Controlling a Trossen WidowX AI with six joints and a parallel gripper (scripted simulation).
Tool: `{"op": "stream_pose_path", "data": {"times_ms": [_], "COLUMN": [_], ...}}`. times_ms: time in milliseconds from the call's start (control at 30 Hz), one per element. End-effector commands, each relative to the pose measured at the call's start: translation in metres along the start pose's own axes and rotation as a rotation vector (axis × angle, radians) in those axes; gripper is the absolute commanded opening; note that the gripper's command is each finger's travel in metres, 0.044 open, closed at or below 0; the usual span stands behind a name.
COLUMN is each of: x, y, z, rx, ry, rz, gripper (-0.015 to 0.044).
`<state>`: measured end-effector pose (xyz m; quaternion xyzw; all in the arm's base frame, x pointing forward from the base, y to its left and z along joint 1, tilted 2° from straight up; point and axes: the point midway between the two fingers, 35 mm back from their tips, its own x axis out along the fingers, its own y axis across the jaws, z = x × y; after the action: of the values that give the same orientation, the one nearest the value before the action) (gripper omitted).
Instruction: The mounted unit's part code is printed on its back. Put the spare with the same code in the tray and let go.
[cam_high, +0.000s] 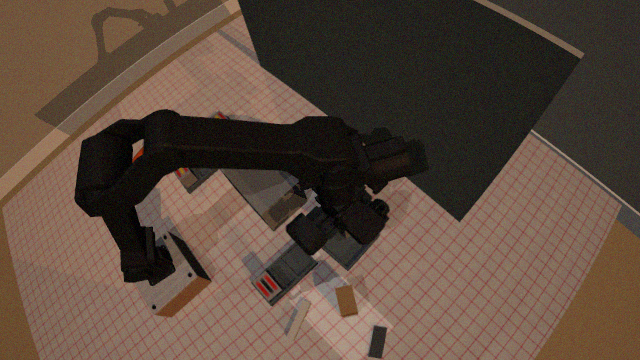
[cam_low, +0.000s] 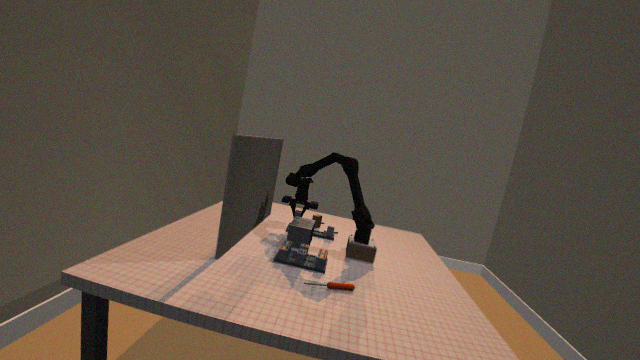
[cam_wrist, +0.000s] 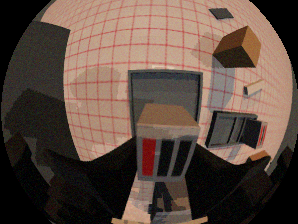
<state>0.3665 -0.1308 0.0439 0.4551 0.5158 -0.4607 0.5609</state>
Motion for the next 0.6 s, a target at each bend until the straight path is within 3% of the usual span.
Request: {"op": "stream_pose_path", "data": {"times_ms": [0,567], "x": [0.005,0.020], "y": [-0.001,-0.003], "z": [0.000,-0.002], "rx": [0.003,0.003], "ry": [0.000,0.000], "rz": [-0.005,-0.006], "gripper": [0.0000,0.0000]}}
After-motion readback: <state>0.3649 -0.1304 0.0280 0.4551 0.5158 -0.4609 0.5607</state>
